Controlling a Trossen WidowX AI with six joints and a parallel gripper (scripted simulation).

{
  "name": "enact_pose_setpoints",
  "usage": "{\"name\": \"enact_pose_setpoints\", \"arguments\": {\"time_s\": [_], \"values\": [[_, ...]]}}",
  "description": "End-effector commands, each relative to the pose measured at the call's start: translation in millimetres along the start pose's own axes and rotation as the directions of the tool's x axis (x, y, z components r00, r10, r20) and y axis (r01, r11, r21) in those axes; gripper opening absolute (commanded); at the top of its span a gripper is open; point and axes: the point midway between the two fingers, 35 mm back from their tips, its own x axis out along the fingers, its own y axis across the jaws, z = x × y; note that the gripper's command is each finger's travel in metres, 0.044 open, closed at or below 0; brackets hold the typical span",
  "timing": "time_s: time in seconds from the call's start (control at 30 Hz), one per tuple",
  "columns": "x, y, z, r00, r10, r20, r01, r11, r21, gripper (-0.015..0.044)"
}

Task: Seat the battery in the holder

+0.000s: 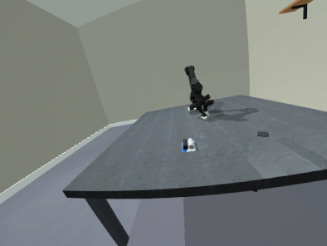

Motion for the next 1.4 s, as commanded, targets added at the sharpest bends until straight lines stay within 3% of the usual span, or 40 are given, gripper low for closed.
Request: {"name": "enact_pose_setpoints", "arguments": {"time_s": [0.0, 0.5, 1.37], "values": [[-0.4, 1.3, -7.7, 1.0, 0.002, -0.016, -0.002, 1.0, -0.002, 0.0073], [-2.5, 1.4, -11.7, 1.0, -0.001, -0.029, 0.001, 1.0, -0.001, 0.0073], [3.6, 1.0, -7.0, 0.982, 0.01, -0.19, -0.009, 1.0, 0.006, 0.0073]]}}
